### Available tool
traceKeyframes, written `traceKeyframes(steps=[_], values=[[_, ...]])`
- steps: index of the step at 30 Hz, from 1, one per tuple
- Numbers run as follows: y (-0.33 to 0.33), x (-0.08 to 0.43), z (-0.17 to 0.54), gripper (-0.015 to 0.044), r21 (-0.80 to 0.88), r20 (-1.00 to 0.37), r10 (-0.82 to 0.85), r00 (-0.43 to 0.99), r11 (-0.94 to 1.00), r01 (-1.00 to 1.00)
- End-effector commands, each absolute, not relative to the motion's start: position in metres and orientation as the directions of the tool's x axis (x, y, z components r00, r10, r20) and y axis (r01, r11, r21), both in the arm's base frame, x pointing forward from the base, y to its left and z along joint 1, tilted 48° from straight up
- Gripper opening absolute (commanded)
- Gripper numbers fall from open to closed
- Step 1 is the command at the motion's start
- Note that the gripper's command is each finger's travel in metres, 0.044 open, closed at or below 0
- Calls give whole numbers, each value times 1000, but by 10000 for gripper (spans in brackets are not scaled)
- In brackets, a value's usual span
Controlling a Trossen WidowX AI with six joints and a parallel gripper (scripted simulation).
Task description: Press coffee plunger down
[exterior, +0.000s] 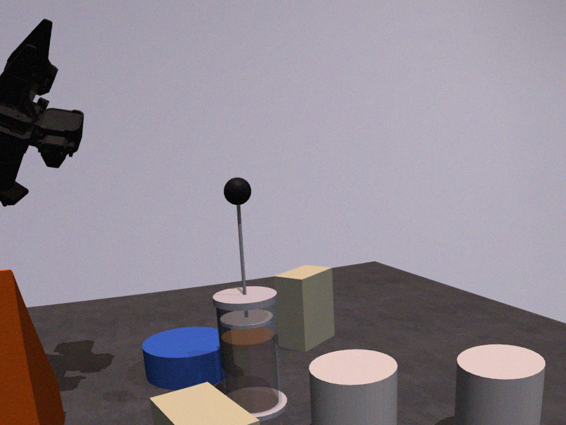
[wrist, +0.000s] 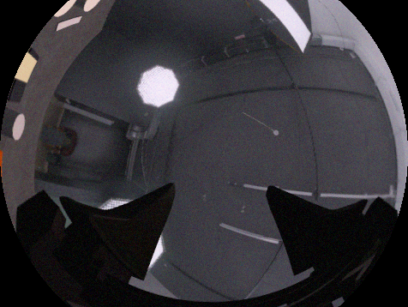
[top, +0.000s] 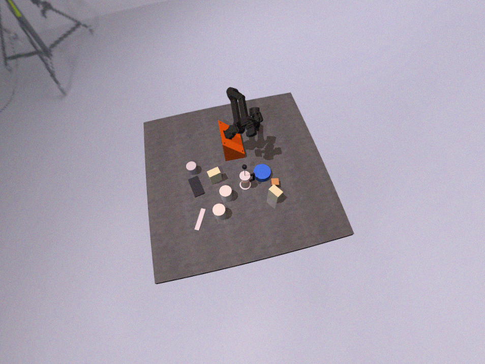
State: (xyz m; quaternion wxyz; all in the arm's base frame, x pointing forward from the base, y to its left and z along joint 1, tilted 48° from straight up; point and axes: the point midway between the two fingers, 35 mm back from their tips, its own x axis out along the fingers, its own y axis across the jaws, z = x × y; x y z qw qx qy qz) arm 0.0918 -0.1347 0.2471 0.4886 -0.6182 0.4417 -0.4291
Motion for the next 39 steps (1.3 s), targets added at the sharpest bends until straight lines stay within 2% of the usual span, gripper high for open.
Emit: traceKeyframes(steps=[1, 5, 8, 10, 12, 13, 16, 20, 23, 26, 28, 30, 33, 34, 36, 39], values=[[-135, 93, 250, 426, -982, 112, -964, 243, -144, -121], [-133, 117, 278, 440, -957, 260, -921, 289, -286, -51], [-132, 157, 298, 440, -923, 361, -837, 411, -385, 27], [-133, 187, 300, 440, -920, 365, -772, 520, -385, 74], [-137, 215, 293, 440, -940, 315, -708, 632, -325, 104], [-145, 220, 296, 440, -953, 292, -715, 635, -274, 130], [-154, 251, 271, 440, -988, 155, -631, 760, -84, 132], [-160, 270, 241, 440, -981, -9, -531, 847, 169, 95], [-164, 279, 215, 440, -906, -152, -428, 891, 420, 47], [-164, 282, 186, 440, -708, -293, -279, 915, 706, -11], [-162, 279, 169, 440, -461, -367, -146, 919, 886, -44], [-159, 273, 158, 440, -146, -397, -5, 918, 988, -58], [-158, 259, 153, 440, 361, -354, 175, 919, 932, -38], [-160, 255, 153, 440, 471, -334, 205, 920, 882, -26], [-161, 249, 158, 440, 647, -272, 263, 926, 762, -26], [-158, 247, 165, 440, 727, -218, 304, 927, 684, -53]])
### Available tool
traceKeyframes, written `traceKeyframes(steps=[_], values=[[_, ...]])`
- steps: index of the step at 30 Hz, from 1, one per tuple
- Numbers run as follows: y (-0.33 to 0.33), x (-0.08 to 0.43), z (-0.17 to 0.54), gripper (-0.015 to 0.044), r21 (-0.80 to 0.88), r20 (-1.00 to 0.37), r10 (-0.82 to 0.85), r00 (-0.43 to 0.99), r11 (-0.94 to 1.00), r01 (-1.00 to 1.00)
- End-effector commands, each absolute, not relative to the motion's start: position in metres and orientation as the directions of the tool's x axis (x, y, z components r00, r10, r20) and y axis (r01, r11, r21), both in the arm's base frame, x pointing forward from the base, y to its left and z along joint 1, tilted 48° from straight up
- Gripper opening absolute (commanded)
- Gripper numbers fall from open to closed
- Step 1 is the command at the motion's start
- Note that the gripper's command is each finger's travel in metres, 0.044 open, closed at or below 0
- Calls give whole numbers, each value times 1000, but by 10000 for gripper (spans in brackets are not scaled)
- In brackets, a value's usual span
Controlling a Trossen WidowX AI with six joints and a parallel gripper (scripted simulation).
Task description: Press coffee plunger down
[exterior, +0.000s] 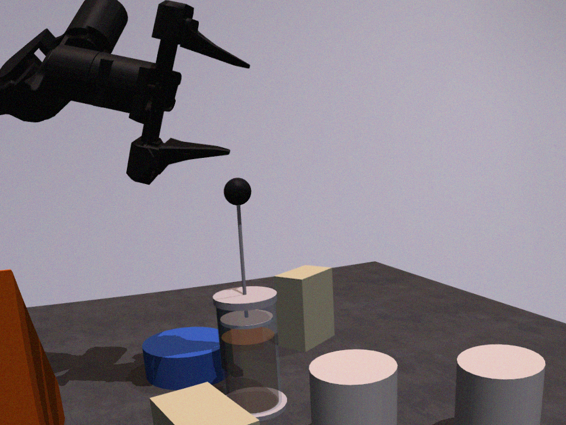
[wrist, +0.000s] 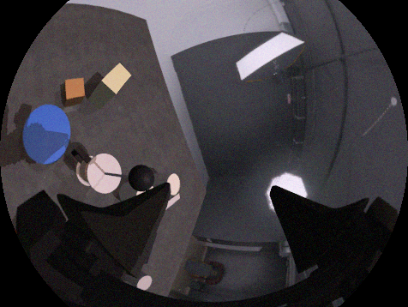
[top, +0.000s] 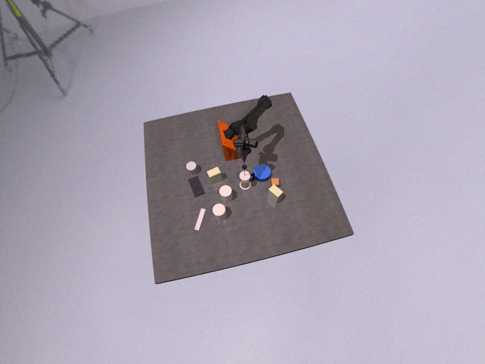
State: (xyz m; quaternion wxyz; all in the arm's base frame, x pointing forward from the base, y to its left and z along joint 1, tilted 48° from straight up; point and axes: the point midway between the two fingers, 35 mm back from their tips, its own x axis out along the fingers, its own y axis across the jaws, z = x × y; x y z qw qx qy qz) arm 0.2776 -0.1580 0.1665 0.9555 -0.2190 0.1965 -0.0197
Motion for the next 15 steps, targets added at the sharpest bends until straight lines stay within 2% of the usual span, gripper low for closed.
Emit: traceKeyframes(steps=[1, 10, 15], values=[[-157, 248, 163, 440, 727, -219, 304, 927, 685, -53], [-115, 256, 125, 440, 727, -218, 304, 927, 684, -54], [-114, 256, 124, 440, 727, -217, 304, 928, 684, -54]])
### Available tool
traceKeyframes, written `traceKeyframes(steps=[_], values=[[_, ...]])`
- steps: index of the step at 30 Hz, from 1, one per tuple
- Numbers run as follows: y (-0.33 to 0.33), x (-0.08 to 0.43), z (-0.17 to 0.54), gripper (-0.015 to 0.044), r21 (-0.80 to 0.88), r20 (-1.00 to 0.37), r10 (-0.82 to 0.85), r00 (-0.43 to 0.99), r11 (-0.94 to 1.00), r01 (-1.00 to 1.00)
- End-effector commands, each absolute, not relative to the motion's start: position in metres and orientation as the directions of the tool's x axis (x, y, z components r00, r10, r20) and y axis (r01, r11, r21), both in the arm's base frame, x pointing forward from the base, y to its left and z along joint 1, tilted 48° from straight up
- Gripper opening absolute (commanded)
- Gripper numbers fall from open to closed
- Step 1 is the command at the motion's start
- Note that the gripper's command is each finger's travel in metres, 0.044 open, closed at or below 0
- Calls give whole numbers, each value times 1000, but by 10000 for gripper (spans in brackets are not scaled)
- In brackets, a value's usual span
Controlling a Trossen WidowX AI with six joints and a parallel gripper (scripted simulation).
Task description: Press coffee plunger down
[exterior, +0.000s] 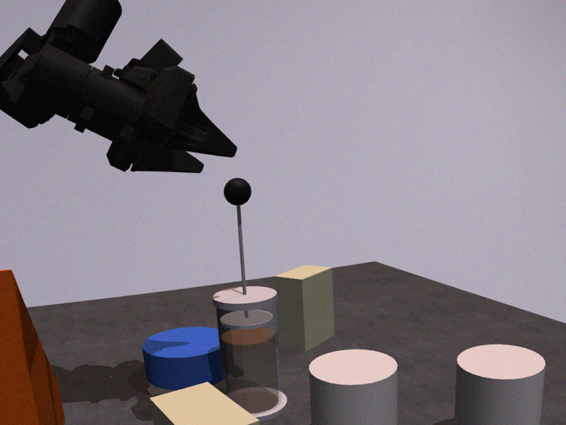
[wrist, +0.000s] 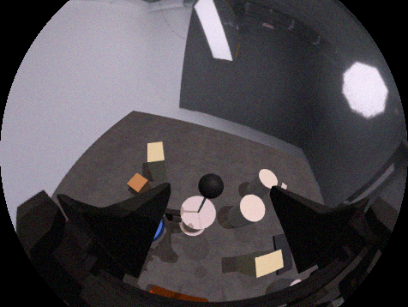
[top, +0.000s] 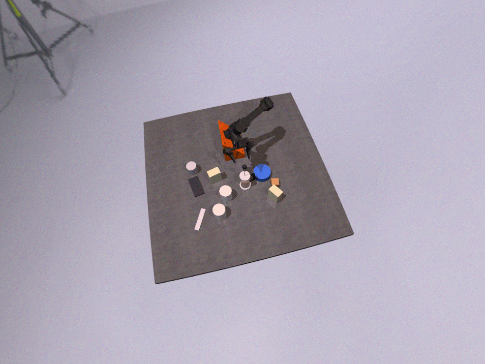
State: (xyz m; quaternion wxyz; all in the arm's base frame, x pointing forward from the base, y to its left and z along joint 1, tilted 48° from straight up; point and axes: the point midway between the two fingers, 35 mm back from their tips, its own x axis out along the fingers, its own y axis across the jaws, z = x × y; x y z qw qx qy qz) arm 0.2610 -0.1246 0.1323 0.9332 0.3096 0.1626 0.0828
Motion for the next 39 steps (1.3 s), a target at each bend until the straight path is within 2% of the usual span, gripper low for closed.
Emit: traceKeyframes(steps=[1, 38, 39], values=[[-114, 256, 124, 440, 727, -217, 304, 928, 684, -54], [-102, 294, 116, 440, 727, -214, 304, 928, 684, -57], [-102, 294, 116, 414, 727, -214, 304, 928, 684, -57]])
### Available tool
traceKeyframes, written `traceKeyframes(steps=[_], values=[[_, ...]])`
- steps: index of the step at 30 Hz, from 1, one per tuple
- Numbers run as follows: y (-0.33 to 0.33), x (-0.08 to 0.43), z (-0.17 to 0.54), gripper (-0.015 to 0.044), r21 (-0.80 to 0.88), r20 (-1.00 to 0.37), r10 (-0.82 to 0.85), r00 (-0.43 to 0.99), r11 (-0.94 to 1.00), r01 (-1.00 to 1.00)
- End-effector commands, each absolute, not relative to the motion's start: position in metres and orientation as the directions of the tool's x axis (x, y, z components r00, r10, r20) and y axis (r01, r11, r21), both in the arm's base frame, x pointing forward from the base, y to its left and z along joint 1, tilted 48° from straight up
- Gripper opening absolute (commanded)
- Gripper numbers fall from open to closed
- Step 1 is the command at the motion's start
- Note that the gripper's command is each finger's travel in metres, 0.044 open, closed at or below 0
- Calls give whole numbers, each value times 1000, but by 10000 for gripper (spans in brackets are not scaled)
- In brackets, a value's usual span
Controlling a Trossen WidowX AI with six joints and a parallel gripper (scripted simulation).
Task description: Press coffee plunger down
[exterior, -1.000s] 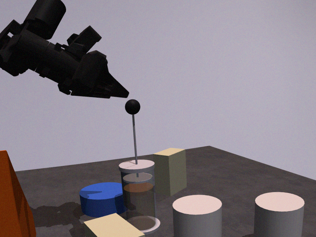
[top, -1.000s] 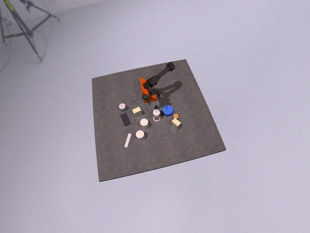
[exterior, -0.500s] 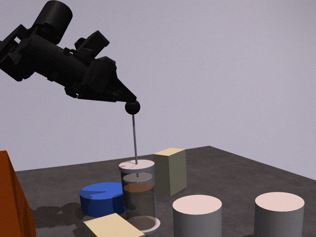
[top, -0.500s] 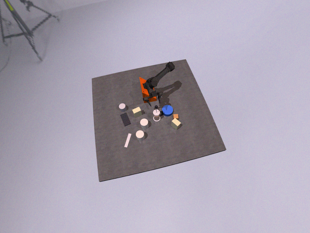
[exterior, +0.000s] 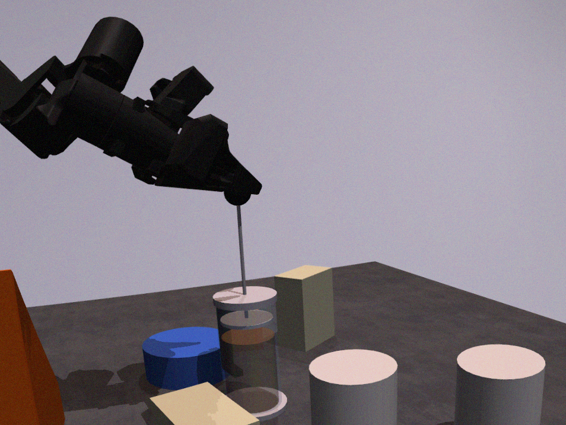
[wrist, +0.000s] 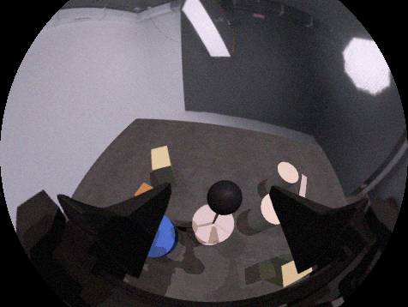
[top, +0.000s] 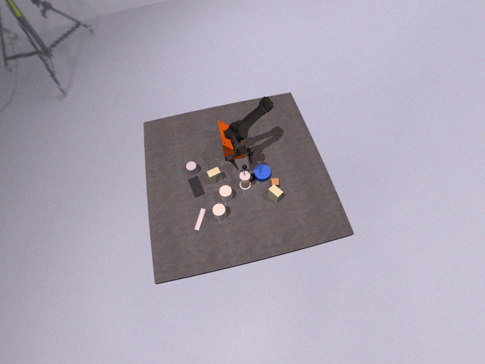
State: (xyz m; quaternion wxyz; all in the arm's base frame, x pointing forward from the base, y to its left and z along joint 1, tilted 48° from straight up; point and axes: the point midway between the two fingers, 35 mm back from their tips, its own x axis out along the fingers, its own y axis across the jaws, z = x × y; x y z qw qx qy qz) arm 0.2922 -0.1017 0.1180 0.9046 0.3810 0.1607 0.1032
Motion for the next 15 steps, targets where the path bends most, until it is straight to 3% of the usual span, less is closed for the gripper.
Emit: traceKeyframes(steps=[1, 11, 15], values=[[-102, 294, 116, 387, 727, -214, 304, 928, 684, -57], [-102, 294, 116, 125, 727, -214, 304, 928, 684, -57], [-102, 294, 116, 120, 727, -214, 304, 928, 684, -57]])
